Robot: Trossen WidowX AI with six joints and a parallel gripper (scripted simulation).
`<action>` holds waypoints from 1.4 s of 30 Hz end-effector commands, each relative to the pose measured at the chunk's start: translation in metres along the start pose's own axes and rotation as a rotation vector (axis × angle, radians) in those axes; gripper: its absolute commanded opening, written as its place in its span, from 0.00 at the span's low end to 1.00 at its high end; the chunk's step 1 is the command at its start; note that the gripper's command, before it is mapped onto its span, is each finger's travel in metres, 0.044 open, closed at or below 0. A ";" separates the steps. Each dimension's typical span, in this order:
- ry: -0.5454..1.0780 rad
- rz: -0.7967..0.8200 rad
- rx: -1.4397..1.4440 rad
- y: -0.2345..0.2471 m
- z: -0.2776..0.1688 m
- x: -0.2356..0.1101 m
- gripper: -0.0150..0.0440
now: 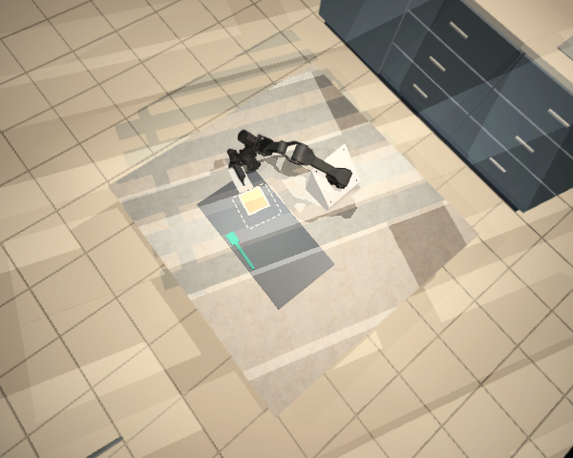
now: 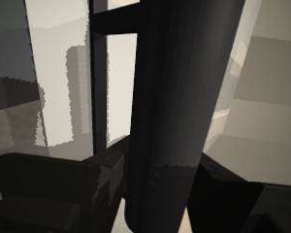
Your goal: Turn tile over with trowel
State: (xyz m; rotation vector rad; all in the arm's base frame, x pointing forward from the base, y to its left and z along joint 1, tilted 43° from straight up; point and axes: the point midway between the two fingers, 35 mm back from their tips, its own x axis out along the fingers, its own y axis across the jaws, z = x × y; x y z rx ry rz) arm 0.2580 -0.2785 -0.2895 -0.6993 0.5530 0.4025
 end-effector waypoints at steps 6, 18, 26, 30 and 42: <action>-0.023 0.001 0.004 0.001 0.019 0.002 0.25; -0.019 0.001 0.002 -0.014 0.001 -0.009 0.25; -0.020 -0.001 0.000 -0.031 -0.019 -0.026 0.25; -0.021 -0.001 -0.003 -0.032 -0.018 -0.025 0.25; -0.141 -0.039 -0.203 -0.095 0.068 0.007 0.25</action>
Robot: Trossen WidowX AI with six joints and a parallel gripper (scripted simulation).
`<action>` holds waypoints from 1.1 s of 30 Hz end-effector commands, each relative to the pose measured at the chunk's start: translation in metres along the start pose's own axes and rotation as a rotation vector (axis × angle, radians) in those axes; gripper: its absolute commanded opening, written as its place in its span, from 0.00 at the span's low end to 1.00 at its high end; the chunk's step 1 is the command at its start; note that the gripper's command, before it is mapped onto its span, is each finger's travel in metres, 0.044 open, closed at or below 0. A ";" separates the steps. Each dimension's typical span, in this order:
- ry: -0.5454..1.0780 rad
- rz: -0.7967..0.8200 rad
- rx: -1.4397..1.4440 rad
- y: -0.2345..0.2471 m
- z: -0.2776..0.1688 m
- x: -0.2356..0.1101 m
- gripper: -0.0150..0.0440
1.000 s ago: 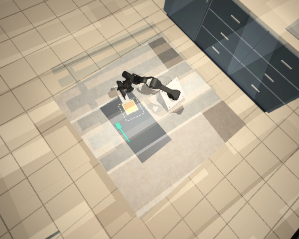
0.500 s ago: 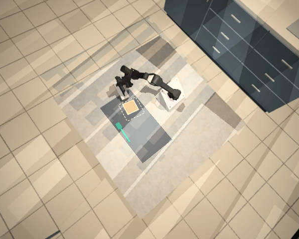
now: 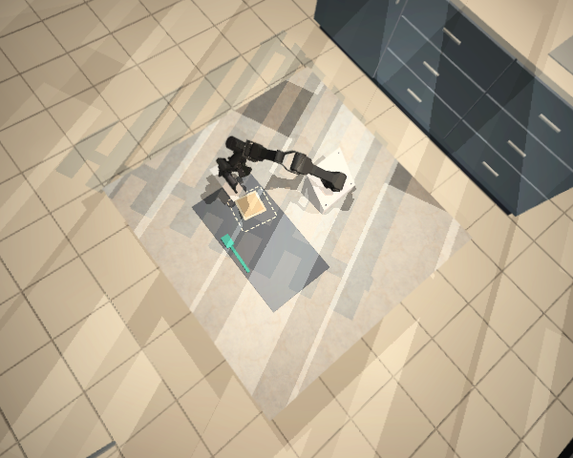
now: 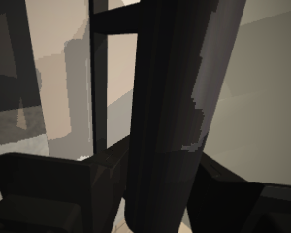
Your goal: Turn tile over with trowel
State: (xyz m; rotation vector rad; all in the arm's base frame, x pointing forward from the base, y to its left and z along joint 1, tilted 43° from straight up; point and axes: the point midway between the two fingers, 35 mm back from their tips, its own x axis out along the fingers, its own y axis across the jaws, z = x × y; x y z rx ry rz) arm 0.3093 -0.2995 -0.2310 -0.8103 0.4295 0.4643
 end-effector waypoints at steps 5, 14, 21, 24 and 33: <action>-0.109 -0.036 -0.146 -0.053 0.066 0.025 0.25; -0.255 -0.058 -0.295 -0.087 0.154 0.051 0.25; -0.387 -0.073 -0.407 -0.102 0.230 0.064 0.25; -0.448 -0.077 -0.453 -0.104 0.264 0.067 0.25; -0.643 -0.084 -0.585 -0.100 0.367 0.065 0.25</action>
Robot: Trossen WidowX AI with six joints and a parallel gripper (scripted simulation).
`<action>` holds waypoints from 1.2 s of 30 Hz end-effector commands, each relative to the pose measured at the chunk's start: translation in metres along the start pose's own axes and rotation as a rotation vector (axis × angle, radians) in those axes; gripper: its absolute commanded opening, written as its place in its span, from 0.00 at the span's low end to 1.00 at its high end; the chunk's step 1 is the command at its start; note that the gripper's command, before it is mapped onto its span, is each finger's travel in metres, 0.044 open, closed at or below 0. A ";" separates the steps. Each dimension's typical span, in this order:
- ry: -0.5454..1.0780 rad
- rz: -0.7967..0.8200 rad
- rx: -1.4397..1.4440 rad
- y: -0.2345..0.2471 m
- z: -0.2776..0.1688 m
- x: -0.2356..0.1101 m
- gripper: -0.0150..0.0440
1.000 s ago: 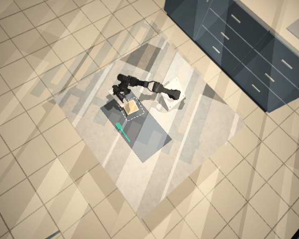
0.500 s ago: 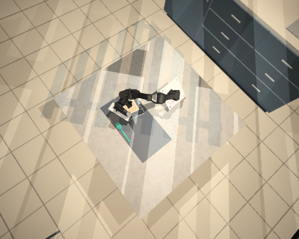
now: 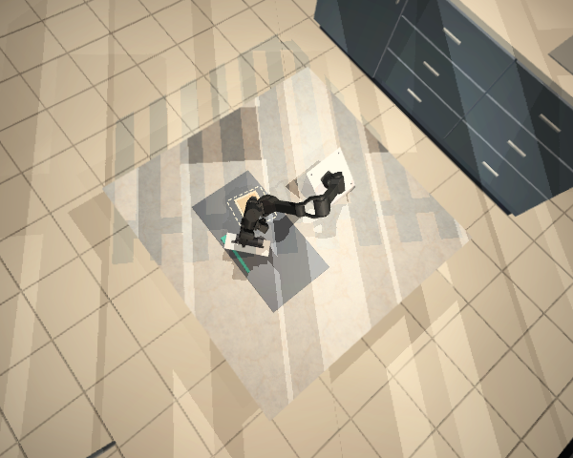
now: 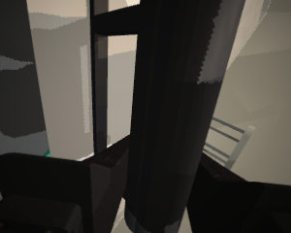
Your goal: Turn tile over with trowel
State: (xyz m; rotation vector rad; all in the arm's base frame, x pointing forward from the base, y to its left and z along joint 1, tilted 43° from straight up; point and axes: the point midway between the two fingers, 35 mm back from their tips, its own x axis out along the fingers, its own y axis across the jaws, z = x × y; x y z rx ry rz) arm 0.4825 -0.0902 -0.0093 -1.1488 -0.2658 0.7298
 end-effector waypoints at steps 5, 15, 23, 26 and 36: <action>-0.187 -0.028 -0.122 -0.040 0.078 0.038 0.25; -0.428 -0.048 -0.247 -0.067 0.186 0.069 0.25; -0.565 -0.058 -0.311 -0.075 0.247 0.074 0.25; -0.565 -0.058 -0.311 -0.074 0.247 0.074 0.25; -0.565 -0.059 -0.311 -0.063 0.249 0.085 0.25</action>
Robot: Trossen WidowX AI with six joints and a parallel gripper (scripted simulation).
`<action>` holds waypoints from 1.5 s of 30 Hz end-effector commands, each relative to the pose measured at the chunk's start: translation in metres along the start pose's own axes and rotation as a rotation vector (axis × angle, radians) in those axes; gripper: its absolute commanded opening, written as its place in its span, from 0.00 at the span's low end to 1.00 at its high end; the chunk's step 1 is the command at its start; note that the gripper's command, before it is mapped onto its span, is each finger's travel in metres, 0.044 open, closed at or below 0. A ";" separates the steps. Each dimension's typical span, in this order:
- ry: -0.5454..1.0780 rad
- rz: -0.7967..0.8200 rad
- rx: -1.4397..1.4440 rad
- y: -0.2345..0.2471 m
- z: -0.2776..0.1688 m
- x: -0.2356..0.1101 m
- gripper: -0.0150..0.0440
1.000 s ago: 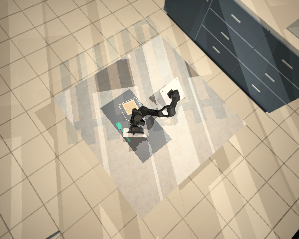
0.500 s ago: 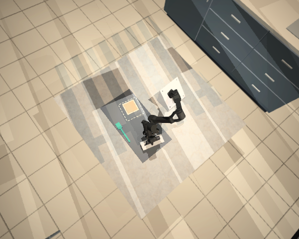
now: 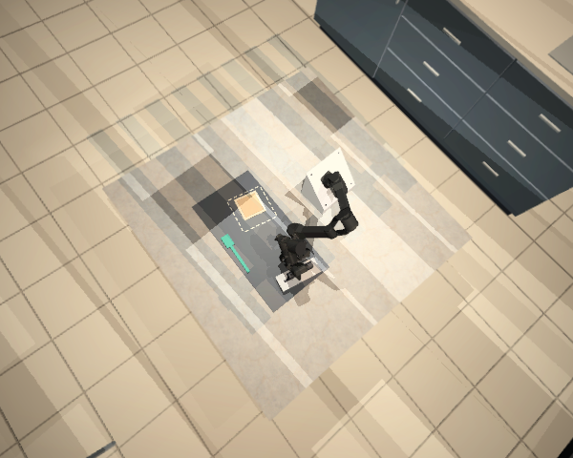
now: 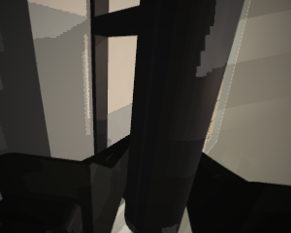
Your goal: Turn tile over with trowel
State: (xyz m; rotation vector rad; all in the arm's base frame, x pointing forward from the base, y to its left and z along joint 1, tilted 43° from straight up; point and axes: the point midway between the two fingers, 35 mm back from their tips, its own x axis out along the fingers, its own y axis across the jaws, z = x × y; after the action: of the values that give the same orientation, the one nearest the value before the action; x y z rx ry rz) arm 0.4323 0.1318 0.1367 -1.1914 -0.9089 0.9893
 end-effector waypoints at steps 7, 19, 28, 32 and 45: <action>0.009 -0.005 -0.009 0.010 -0.002 0.009 0.25; 0.009 -0.005 -0.009 0.018 -0.002 0.016 0.43; 0.009 -0.005 -0.009 0.018 -0.002 0.016 0.76; 0.009 -0.005 -0.009 0.018 -0.002 0.016 0.76; 0.006 -0.001 -0.003 0.020 -0.002 -0.040 0.76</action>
State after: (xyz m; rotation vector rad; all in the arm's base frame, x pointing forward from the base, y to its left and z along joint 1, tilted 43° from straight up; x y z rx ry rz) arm 0.4268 0.1153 0.1180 -1.1980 -0.9153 0.9787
